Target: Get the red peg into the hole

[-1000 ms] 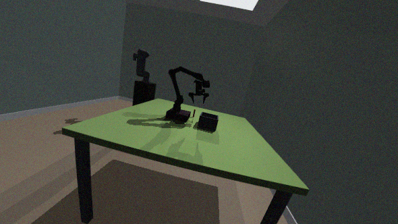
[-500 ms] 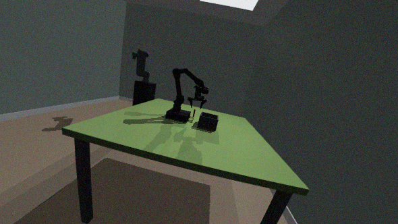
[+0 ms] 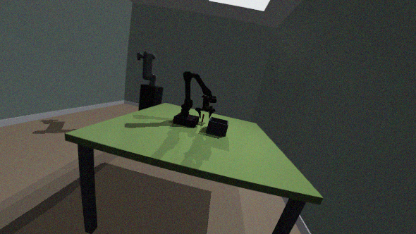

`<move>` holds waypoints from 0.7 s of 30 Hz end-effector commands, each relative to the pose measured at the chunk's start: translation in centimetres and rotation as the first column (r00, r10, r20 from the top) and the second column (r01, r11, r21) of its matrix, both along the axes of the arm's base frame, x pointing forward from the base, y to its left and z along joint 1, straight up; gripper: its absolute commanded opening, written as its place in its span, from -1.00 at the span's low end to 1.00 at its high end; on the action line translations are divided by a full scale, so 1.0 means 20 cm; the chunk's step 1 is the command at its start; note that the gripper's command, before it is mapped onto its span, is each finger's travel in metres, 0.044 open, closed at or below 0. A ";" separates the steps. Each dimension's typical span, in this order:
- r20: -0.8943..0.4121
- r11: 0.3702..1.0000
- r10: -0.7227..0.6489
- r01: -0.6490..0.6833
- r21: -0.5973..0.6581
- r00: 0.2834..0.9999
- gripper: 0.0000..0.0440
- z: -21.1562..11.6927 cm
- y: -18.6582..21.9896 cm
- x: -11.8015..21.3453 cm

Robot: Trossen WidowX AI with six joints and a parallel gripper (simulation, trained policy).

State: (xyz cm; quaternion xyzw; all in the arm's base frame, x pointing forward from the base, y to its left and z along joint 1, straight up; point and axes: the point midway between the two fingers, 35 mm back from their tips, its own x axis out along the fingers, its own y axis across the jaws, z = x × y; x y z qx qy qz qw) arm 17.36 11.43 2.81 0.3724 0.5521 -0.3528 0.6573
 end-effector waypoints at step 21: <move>-0.019 0.981 0.168 -0.165 0.104 0.986 -0.69 -0.03 0.20 -0.03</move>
